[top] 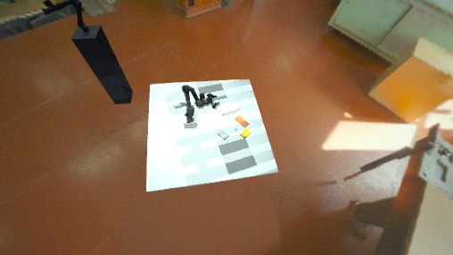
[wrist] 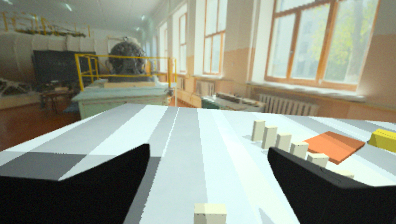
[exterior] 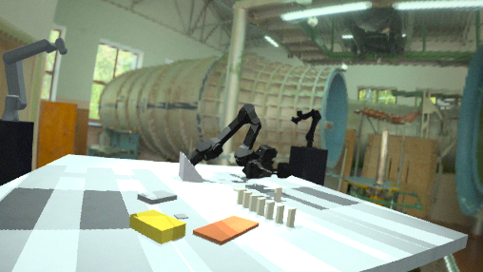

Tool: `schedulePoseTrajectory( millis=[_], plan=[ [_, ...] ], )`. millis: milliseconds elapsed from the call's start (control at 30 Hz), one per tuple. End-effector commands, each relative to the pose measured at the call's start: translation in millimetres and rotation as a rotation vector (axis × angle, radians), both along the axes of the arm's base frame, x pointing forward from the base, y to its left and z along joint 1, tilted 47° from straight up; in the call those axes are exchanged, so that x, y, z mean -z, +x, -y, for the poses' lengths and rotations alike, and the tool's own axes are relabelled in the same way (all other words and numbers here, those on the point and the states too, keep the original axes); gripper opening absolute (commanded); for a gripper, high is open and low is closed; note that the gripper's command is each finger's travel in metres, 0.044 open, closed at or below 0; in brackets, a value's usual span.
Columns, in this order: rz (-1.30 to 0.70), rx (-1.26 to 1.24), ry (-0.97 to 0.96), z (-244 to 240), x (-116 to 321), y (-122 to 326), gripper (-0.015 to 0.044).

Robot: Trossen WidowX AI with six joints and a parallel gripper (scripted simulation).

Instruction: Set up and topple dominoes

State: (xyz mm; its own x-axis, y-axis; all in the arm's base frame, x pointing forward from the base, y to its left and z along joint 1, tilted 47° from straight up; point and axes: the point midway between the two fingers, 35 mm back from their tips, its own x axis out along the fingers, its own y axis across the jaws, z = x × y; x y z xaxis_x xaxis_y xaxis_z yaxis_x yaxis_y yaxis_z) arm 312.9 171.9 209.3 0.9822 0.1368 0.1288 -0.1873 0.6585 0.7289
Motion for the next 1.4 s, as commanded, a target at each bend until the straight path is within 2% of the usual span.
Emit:
schedulePoseTrajectory(
  millis=[0, 267, 400, 633, 733, 1000, 1233, 1367],
  plan=[
    [-0.018, -0.01, -0.02, 1.6, 0.5, 2.3, 0.044],
    [-0.161, -0.086, -0.294, -5.8, -10.1, 70.6, 0.044],
    [-0.325, -0.199, -0.475, -1.9, 4.6, 100.1, 0.044],
    [-0.643, -0.515, -0.634, 9.3, 26.7, 106.7, 0.044],
    [-0.77, -0.679, -0.627, 13.3, 27.3, 93.0, 0.044],
    [-0.894, -0.96, -0.506, 20.1, -1.3, 66.6, 0.044],
    [-1.033, -1.134, -0.319, 26.8, -28.8, 30.4, 0.044],
    [-1.038, -1.144, -0.305, 27.2, -31.3, 28.5, 0.044]
  ],
)
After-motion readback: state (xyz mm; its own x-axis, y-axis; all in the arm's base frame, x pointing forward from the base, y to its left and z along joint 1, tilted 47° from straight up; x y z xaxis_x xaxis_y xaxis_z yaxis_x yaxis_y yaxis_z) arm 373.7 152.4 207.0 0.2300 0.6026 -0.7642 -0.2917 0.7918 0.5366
